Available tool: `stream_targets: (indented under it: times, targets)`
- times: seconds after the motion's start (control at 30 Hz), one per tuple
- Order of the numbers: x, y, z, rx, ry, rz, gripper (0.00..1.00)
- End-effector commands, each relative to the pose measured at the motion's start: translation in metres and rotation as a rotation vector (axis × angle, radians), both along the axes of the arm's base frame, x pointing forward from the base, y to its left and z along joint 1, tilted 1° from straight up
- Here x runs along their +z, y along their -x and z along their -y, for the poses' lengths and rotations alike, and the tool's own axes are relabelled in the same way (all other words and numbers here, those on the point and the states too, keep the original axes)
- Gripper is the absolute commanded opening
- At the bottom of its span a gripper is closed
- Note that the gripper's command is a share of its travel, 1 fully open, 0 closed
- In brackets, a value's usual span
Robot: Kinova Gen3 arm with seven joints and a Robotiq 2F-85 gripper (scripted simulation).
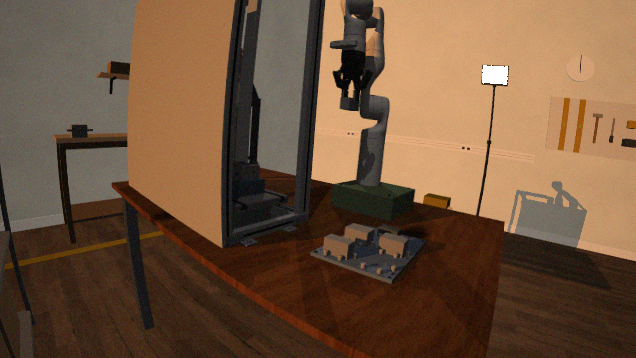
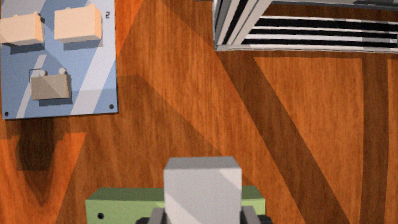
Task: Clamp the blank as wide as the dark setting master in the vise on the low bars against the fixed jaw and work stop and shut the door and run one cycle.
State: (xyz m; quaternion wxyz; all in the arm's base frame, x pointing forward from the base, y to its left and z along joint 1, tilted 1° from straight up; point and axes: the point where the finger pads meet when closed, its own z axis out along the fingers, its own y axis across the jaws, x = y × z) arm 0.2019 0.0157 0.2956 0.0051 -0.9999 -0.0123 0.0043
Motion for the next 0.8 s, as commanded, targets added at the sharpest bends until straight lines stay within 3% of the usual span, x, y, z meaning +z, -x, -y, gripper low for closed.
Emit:
stream_targets:
  times: [0.0, 0.3, 0.47, 0.77]
  targets:
    - [0.007, -0.001, 0.012, 0.002, -0.002, -0.001, 0.1]
    - [0.007, -0.001, 0.012, 0.002, -0.002, -0.001, 0.1]
    - [0.027, -0.003, 0.058, 0.002, -0.002, -0.001, 0.1]
    - [0.027, -0.003, 0.058, 0.002, -0.002, -0.001, 0.1]
